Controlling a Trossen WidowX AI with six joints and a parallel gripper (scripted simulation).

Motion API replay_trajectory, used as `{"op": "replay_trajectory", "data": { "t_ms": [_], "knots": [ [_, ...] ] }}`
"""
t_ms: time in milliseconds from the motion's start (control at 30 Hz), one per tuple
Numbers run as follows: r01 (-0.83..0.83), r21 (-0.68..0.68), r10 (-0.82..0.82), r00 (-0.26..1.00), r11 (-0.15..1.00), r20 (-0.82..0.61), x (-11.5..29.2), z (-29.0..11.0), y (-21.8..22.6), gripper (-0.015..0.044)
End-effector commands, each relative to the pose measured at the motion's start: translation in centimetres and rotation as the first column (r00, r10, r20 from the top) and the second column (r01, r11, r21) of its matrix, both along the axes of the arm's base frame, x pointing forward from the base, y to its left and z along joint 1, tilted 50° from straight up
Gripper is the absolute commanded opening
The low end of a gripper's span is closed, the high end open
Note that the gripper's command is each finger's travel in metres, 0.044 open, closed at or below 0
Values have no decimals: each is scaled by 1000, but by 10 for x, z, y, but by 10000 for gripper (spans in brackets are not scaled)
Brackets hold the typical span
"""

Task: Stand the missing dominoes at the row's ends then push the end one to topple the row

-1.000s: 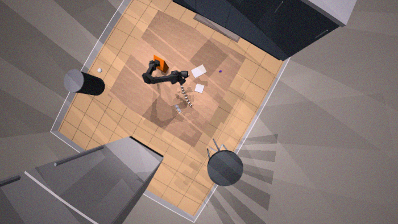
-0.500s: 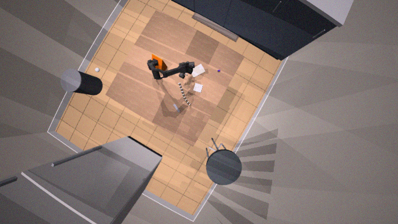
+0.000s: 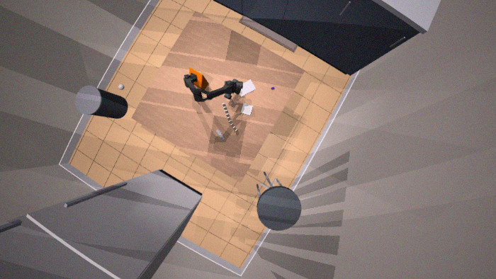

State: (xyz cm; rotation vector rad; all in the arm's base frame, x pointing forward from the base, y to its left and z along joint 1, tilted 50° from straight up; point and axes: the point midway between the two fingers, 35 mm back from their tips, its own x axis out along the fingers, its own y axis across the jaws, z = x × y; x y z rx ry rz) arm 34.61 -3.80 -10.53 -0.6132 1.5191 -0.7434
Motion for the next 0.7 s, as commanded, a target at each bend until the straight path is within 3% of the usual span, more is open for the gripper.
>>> {"op": "replay_trajectory", "data": {
  "t_ms": [0, 500, 667],
  "knots": [
    [-18, -3, 18, 1000, 1000, 4, 0, -5, -2, 440],
    [-18, -4, 18, 1000, 1000, 4, -1, -13, -13, 440],
    [-18, -4, 18, 1000, 1000, 4, -1, -13, -13, 309]
  ]
}}
